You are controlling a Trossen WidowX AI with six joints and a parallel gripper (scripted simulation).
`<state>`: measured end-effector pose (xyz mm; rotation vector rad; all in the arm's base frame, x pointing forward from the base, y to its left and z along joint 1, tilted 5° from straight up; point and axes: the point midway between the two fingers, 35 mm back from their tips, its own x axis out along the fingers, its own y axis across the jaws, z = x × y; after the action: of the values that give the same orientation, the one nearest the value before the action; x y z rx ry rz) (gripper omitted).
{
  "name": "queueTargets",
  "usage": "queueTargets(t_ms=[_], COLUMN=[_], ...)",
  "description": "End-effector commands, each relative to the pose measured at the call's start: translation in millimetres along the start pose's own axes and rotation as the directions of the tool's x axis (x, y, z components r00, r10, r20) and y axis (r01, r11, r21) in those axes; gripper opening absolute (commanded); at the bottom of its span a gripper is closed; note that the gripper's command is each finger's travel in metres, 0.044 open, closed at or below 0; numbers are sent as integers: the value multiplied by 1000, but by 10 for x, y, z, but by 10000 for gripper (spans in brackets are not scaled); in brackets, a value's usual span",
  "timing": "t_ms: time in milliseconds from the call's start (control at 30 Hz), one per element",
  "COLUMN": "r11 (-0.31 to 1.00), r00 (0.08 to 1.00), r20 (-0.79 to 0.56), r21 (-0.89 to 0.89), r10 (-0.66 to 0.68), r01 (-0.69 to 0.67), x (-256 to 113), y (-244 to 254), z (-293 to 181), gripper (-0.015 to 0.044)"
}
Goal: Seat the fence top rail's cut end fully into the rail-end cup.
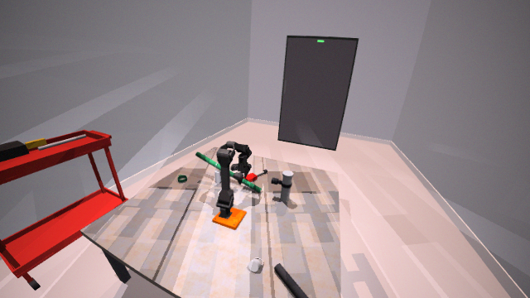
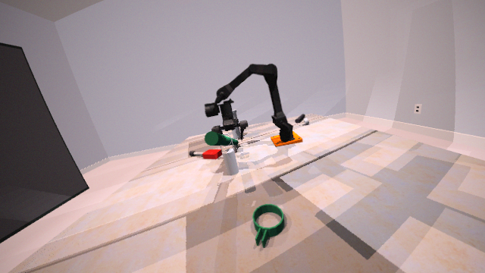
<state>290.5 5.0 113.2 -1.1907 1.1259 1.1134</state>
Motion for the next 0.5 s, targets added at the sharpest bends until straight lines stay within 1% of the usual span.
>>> queueTargets(t_ms=[0,467], r11=[1000,1000], r00=[1000,1000], r20=[-3,-3], r21=[3,3], r10=[3,3], r01=[-3,-3], x=[70,283], y=[10,28], z=[-4,-6], gripper=[440,440])
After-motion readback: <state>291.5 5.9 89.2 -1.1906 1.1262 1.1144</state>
